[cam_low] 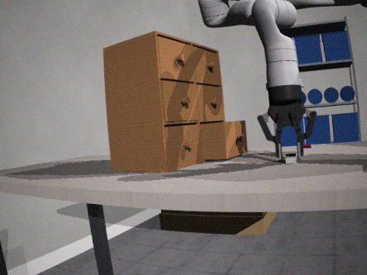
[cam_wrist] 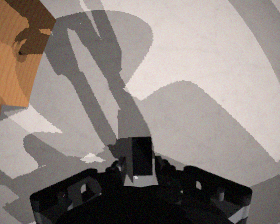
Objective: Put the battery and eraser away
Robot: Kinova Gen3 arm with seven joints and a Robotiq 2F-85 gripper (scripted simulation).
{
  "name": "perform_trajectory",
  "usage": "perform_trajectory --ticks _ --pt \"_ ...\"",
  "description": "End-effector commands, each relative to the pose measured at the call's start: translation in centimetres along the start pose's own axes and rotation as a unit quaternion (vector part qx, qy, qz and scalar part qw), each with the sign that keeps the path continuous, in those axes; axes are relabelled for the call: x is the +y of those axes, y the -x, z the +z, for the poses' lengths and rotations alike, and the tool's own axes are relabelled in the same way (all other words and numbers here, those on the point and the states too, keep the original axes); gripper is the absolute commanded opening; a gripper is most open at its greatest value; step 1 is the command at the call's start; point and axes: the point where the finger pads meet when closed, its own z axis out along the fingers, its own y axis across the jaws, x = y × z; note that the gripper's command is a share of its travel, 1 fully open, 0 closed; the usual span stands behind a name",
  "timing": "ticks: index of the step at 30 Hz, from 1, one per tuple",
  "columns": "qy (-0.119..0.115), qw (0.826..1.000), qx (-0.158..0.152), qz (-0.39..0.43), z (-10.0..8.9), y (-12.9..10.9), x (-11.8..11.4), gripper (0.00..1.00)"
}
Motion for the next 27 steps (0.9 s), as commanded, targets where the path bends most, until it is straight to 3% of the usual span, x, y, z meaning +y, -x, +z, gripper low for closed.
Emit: perform_trajectory --ticks 1,24,25,27 --pt "0.002 1.000 0.001 0.000 0.24 -0.01 0.18 0.38" --pt "0.002 1.000 0.001 0.000 0.24 -0.01 0.18 0.38" --pt "0.002 1.000 0.001 0.000 0.24 -0.01 0.18 0.19" --pt "0.002 1.000 0.001 0.000 0.24 -0.01 0.18 0.19"
